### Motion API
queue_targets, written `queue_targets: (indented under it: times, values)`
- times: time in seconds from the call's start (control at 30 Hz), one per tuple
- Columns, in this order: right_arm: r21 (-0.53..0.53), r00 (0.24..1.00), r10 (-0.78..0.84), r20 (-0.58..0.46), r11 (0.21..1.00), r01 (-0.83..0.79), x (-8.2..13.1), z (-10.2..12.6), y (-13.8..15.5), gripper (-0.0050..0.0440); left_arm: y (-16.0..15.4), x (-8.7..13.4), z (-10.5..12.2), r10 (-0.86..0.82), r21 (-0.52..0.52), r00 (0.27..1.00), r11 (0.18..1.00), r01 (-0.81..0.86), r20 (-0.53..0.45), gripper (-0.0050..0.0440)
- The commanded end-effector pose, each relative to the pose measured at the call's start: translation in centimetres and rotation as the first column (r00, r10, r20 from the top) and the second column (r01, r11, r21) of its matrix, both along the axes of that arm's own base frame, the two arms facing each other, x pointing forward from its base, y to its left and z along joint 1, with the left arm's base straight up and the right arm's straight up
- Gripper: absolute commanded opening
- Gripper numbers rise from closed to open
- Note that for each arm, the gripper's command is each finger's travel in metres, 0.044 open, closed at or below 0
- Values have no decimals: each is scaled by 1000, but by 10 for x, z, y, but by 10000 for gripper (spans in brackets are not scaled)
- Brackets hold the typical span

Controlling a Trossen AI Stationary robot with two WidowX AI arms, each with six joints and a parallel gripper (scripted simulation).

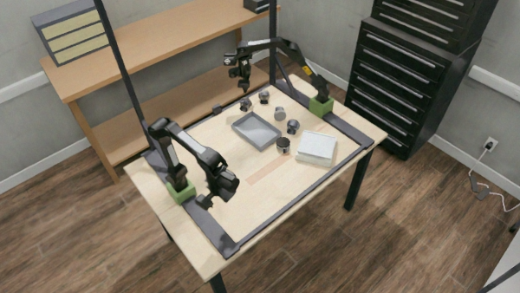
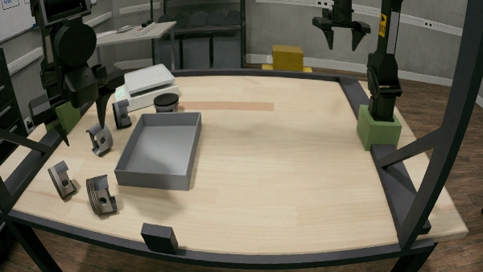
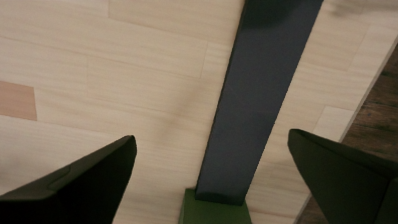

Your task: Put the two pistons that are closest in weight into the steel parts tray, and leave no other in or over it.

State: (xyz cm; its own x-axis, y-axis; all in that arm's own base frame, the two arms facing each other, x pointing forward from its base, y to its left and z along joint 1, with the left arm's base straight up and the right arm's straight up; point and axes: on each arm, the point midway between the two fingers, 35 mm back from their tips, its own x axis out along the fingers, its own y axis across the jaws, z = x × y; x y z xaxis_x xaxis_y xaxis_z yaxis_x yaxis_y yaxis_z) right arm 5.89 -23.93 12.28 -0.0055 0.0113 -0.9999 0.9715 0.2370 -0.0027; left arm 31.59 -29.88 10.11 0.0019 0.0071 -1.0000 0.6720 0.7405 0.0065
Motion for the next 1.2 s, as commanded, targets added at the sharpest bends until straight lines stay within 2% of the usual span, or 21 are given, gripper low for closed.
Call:
queue_targets:
  times: [0.0,0.23,0.47,0.53,0.77,1.03,1.1,1.17]
  values:
    - [-31,1000,7,10,999,-6,2,8,-5,400,0,9,28,69,-56,996,996,-66,59,378]
    - [-31,1000,7,10,999,-6,2,8,-5,400,1,5,22,245,-75,967,968,-240,68,378]
    - [-31,1000,7,10,999,-6,2,8,-5,400,0,4,22,417,-112,905,906,-407,81,378]
    - [-31,1000,7,10,999,-6,2,8,-5,400,0,4,22,417,-112,905,906,-407,81,378]
    - [-31,1000,7,10,999,-6,2,8,-5,400,0,4,22,576,-152,812,814,-561,88,378]
    - [-31,1000,7,10,999,-6,2,8,-5,400,0,4,22,735,-197,673,675,-711,86,378]
    - [-31,1000,7,10,999,-6,2,8,-5,400,0,4,22,735,-197,673,675,-711,86,378]
    - [-31,1000,7,10,999,-6,2,8,-5,400,0,4,22,770,-208,633,635,-744,84,378]
